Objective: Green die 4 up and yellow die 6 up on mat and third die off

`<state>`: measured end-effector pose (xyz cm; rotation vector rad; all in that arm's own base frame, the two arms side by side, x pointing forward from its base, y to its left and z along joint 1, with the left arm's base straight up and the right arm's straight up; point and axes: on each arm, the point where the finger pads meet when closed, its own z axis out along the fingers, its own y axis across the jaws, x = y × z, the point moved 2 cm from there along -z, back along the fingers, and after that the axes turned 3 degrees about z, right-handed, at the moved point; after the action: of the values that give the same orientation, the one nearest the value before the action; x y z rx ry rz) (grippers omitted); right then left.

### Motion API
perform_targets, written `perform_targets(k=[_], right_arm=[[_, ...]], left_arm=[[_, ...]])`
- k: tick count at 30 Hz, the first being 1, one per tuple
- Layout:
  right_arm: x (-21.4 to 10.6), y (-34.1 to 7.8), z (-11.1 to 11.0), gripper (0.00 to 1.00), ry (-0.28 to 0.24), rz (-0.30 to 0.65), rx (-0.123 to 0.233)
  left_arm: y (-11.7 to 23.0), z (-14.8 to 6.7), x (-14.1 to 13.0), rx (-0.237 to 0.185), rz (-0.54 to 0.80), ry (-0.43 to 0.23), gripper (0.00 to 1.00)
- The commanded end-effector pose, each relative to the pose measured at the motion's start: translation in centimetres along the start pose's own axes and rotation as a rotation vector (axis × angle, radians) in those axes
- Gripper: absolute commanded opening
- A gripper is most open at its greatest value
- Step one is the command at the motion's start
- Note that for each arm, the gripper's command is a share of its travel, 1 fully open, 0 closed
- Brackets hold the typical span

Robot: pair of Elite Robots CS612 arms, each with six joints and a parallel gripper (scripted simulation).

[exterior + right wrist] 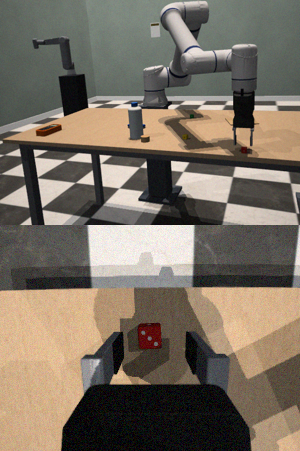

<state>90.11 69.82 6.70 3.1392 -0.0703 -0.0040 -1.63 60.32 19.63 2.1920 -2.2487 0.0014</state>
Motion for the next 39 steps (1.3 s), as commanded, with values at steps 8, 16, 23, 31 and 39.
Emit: perform_targets(k=[8,16,23,31,39], right_arm=[[0.1,0.0,-0.3,1.00,0.003,0.000,0.002],[0.1,0.0,-4.3,1.00,0.003,0.000,0.002],[0.1,0.0,-8.6,1.00,0.003,0.000,0.002],[0.0,0.0,-11.6,1.00,0.003,0.000,0.002],[0.0,0.0,-11.6,1.00,0.003,0.000,0.002]], left_arm=[[0.0,-0.1,-0.1,0.000,0.000,-0.001,1.00],[0.0,-0.1,-0.1,0.000,0.000,-0.001,1.00],[0.0,-0.1,-0.1,0.000,0.000,-0.001,1.00],[0.0,-0.1,-0.1,0.000,0.000,-0.001,1.00],[0.0,-0.1,-0.1,0.000,0.000,-0.001,1.00]])
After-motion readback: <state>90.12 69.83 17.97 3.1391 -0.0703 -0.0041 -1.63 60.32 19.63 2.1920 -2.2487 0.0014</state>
